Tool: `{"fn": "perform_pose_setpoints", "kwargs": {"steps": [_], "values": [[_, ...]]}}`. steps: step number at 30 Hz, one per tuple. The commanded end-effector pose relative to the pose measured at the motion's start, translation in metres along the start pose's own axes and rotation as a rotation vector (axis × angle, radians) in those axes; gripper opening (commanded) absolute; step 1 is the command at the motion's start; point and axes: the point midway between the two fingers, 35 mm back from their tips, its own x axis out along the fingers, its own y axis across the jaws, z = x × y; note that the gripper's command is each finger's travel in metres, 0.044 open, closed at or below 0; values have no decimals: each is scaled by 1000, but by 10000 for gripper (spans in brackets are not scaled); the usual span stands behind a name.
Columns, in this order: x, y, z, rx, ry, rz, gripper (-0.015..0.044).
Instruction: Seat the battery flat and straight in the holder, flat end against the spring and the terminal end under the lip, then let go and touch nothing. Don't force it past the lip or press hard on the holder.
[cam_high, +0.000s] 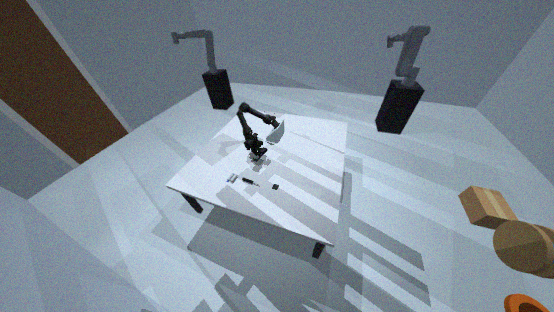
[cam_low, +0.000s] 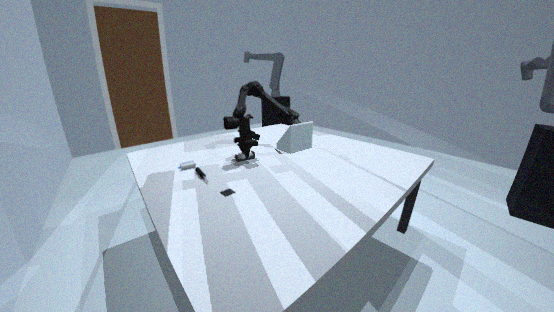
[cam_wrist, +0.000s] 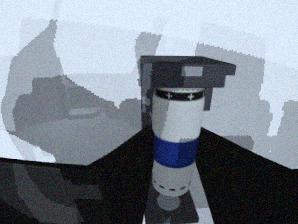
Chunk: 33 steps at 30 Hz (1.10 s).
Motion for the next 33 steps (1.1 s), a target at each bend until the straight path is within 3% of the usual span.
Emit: {"fn": "perform_pose_setpoints", "kwargs": {"steps": [1,12,16,32,33], "values": [[0,0,2,-4,0,0,82],[0,0,2,-4,1,0,82],[0,0,2,-4,1,0,184],[-15,-1,0,0,2,0,184],[-14,-3,2,-8,-2,-2,210]]}}
